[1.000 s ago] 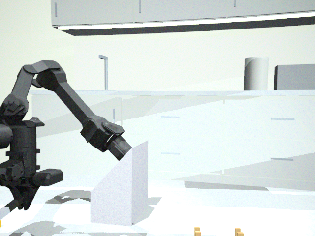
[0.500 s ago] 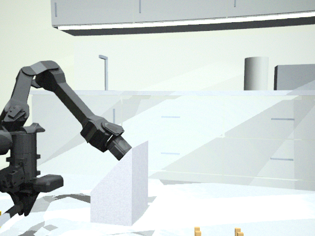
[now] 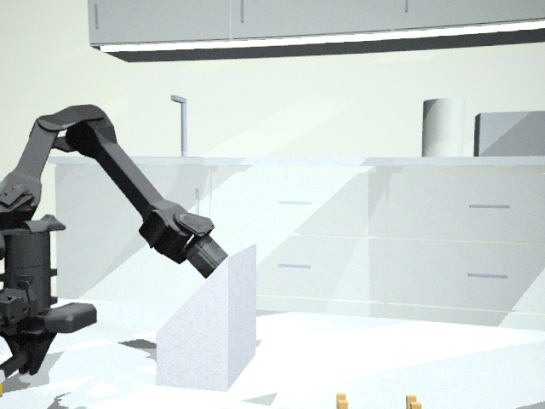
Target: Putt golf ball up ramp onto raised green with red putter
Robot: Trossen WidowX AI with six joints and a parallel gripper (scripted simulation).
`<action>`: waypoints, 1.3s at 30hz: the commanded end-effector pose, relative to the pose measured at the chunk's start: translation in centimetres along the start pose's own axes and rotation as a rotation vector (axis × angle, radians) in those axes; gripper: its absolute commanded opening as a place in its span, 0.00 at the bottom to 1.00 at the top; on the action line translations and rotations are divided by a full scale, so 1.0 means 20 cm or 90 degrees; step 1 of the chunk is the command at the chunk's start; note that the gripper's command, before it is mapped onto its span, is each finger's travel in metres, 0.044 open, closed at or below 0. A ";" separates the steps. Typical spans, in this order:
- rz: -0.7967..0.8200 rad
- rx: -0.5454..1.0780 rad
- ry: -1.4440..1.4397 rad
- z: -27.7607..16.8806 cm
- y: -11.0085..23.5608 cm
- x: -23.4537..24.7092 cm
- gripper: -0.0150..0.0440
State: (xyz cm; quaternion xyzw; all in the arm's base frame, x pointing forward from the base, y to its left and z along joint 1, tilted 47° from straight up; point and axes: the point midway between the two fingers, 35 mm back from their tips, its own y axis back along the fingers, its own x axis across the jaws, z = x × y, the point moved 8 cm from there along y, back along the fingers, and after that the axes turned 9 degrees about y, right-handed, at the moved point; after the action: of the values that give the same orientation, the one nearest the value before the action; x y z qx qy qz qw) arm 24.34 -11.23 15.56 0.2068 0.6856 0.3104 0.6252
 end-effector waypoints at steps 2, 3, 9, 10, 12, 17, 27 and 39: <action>-0.004 -0.004 -0.001 0.00 0.01 -0.03 0.25; -0.004 -0.004 -0.001 0.00 0.01 -0.03 0.25; 0.002 -0.001 -0.001 0.02 0.00 0.03 0.25; 0.005 -0.001 -0.002 0.04 -0.01 0.08 0.25; 0.011 -0.001 -0.002 0.08 -0.01 0.22 0.25; 0.007 -0.002 -0.001 0.11 0.00 0.56 0.25; 0.004 -0.004 0.000 0.11 0.06 0.66 0.25; 0.004 -0.004 0.000 0.11 0.30 0.66 0.25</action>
State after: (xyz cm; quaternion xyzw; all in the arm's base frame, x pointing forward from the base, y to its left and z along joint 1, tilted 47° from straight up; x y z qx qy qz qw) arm 24.00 1.76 9.41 0.2063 0.6886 0.3128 0.6209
